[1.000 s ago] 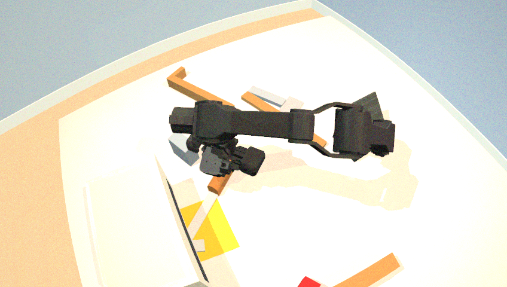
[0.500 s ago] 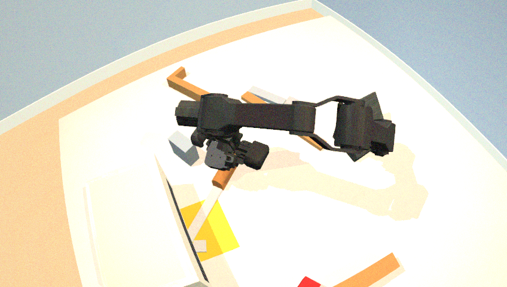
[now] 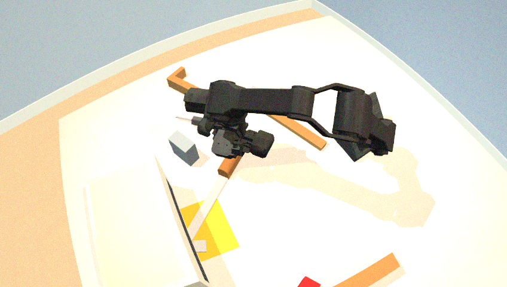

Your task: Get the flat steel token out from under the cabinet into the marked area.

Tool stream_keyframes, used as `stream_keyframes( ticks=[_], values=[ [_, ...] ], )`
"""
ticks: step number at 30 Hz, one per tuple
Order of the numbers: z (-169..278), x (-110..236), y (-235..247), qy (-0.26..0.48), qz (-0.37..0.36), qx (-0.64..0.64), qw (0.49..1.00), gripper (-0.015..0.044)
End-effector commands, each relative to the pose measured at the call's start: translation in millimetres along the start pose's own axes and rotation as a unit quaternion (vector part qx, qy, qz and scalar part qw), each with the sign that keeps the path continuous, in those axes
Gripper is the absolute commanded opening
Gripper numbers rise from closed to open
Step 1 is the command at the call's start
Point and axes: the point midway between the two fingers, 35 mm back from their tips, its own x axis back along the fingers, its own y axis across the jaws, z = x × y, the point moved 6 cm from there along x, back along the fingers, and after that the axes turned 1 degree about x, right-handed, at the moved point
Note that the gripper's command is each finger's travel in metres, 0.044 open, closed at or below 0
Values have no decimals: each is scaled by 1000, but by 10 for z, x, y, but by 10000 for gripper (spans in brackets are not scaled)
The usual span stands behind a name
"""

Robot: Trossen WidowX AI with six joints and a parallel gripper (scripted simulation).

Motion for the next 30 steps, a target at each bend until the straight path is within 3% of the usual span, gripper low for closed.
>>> stream_keyframes(
  ticks=[1,20,30],
  values=[
    [86,-8,3,-1,-2,-1,1000,0],
    [479,-5,-12,1,-1,-2,1000,0],
    [444,92,-14,1,0,-3,1000,0]
  ],
)
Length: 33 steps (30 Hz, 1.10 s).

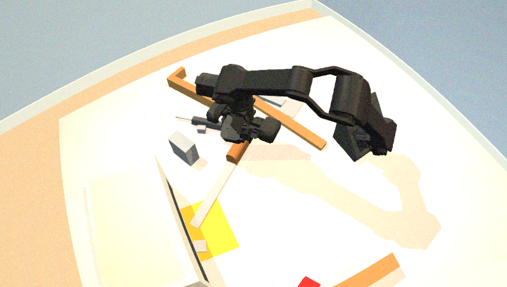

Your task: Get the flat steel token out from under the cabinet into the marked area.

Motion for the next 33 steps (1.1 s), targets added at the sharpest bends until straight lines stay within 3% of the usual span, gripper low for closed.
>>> stream_keyframes(
  ticks=[1,33],
  values=[
    [-1,80,-9,-3,4,1,1000,0],
    [-84,193,225,-3,2,1,1000,0]
  ],
)
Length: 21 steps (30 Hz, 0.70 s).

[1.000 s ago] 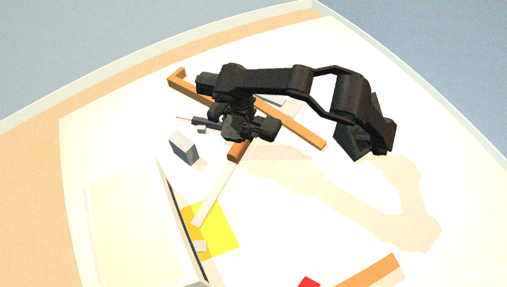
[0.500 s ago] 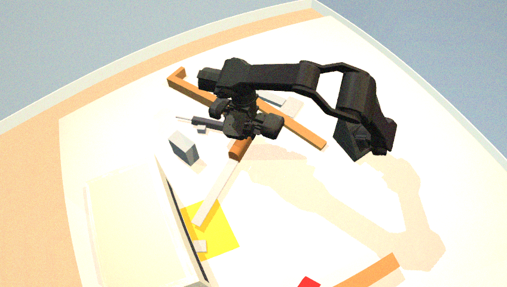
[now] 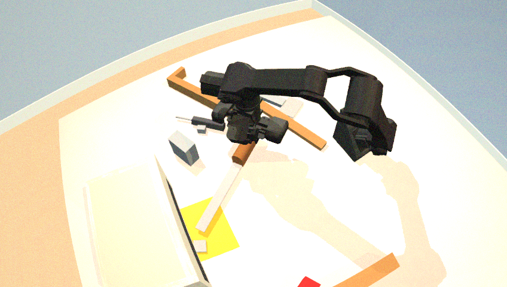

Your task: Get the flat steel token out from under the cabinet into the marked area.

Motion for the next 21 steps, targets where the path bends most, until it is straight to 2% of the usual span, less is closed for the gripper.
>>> stream_keyframes(
  ticks=[1,21],
  values=[
    [-32,34,25,-9,5,0,1000,0],
    [-141,32,214,-9,4,0,1000,0]
  ],
)
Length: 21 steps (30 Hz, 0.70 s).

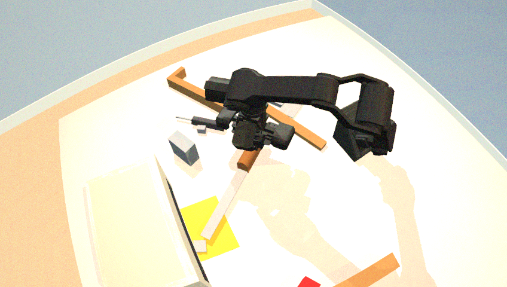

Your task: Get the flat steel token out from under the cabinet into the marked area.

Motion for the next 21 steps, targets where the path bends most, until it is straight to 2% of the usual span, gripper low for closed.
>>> stream_keyframes(
  ticks=[1,21],
  values=[
    [-32,32,26,-9,5,0,1000,0],
    [-144,30,216,-9,4,0,1000,0]
  ],
)
